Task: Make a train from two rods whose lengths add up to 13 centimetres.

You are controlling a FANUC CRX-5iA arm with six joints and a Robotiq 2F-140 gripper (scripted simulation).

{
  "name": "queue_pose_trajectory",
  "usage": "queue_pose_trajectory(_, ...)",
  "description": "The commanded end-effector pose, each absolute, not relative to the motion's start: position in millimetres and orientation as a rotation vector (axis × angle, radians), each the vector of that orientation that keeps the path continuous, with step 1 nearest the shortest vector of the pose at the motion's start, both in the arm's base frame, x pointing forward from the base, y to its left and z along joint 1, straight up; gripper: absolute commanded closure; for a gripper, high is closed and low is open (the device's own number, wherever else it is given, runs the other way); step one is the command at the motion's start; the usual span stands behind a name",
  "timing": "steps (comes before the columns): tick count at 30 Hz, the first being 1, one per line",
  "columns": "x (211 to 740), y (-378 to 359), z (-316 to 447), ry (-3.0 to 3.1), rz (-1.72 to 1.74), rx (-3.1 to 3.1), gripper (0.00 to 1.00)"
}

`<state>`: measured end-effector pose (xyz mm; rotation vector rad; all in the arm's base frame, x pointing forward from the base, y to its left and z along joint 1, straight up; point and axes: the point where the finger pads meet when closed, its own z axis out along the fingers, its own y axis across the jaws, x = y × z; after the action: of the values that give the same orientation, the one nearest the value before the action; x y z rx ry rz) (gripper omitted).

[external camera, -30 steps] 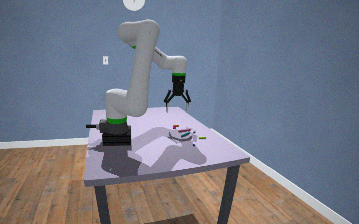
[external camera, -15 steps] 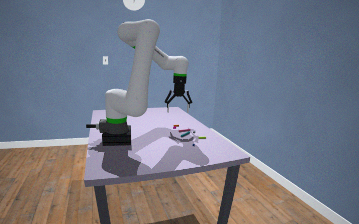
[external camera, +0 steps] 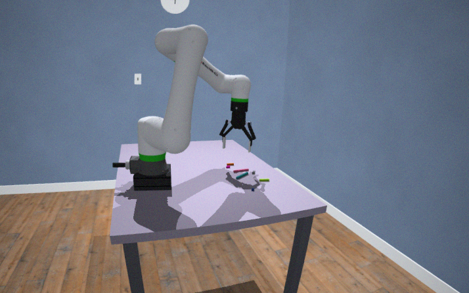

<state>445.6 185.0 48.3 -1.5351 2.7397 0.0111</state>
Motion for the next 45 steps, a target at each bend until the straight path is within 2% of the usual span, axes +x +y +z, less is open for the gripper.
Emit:
queue_pose_trajectory(1,449.2,175.6,46.6,2.834,-0.002,-1.348,0.0)
queue_pose_trajectory(17,461.2,133.2,38.6,3.096,0.0,-0.515,0.0)
queue_pose_trajectory(24,462.9,125.5,37.2,3.118,0.0,-0.359,0.0)
queue_pose_trajectory(25,462.9,125.5,37.2,3.118,0.0,-0.359,0.85)
queue_pose_trajectory(45,462.9,125.5,37.2,3.118,0.0,-0.359,0.85)
